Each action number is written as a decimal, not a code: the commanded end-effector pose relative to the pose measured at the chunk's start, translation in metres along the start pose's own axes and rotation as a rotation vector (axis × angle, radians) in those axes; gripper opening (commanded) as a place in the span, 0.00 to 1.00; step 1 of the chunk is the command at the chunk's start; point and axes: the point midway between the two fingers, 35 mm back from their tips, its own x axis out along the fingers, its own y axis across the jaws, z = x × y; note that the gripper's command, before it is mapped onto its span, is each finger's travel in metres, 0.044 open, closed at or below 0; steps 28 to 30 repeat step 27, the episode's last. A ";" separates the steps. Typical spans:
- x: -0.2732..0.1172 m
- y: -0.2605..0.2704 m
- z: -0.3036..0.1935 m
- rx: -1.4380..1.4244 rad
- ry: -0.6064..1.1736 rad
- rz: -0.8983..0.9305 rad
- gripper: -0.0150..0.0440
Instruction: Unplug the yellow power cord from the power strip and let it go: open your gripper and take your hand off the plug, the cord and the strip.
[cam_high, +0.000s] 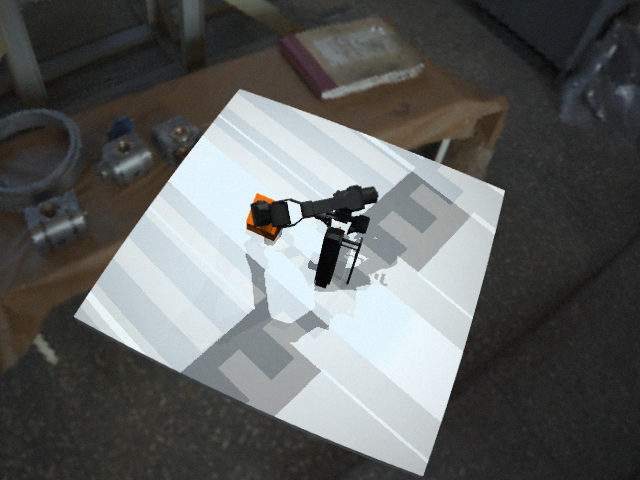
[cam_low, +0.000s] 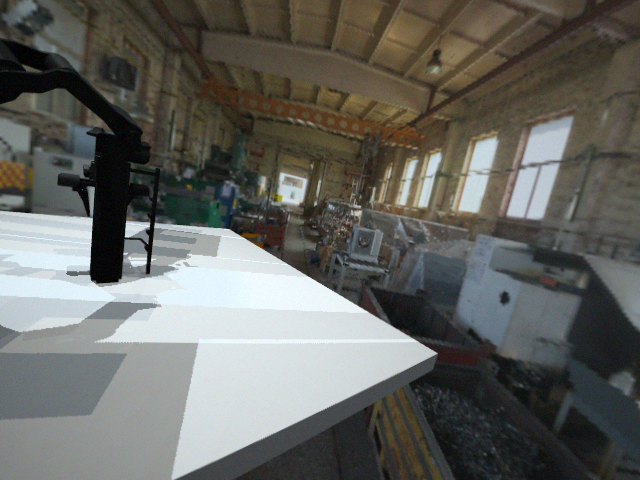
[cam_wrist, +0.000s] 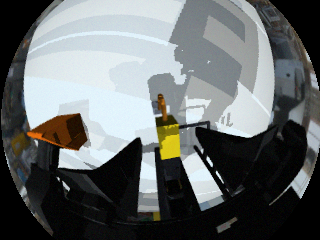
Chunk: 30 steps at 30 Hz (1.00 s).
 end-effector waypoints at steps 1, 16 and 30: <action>-0.003 -0.001 0.013 0.000 -0.001 0.000 0.97; -0.012 0.000 0.059 0.000 -0.003 -0.001 1.00; -0.012 0.000 0.059 0.000 -0.003 -0.001 1.00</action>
